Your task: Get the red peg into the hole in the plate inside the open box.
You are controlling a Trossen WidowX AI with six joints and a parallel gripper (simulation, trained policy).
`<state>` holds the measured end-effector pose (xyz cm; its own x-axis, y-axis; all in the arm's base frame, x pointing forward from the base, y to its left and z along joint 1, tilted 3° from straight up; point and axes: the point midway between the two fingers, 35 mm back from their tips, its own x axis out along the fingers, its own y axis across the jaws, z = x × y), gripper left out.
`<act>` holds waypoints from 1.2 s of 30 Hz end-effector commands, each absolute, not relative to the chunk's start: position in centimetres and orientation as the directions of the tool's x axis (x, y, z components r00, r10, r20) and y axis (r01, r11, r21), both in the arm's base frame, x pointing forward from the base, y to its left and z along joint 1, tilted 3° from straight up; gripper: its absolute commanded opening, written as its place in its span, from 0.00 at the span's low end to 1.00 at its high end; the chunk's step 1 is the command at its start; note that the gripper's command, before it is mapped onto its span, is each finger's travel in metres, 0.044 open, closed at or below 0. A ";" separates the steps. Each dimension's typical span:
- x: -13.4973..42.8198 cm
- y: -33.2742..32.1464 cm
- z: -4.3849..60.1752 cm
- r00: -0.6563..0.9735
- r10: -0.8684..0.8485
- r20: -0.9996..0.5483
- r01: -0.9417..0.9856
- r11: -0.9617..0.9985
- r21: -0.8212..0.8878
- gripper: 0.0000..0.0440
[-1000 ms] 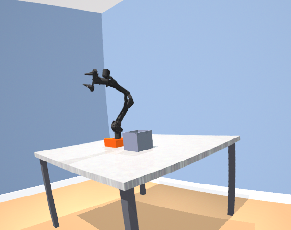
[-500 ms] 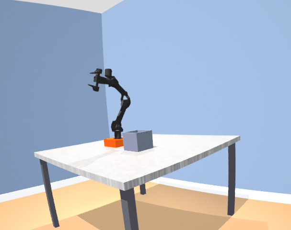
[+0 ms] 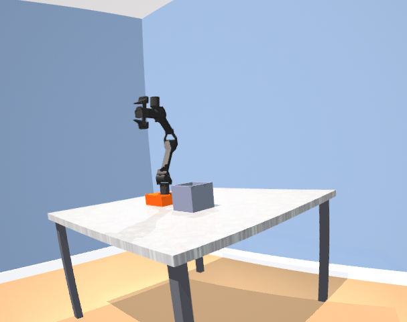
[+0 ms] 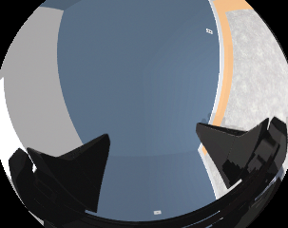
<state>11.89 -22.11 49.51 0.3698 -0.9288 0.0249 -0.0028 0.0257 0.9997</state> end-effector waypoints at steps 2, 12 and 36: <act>13.6 -21.2 48.9 0.446 -0.895 0.002 -0.053 -0.024 0.998 1.00; 17.4 -18.6 47.3 0.605 -0.794 -0.059 -0.125 -0.168 0.978 1.00; 24.4 -10.5 42.1 0.858 -0.448 -0.251 -0.038 -0.542 0.839 1.00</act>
<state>23.86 -11.41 42.83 0.8429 -0.4880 -0.2264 -0.0624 -0.5068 0.8598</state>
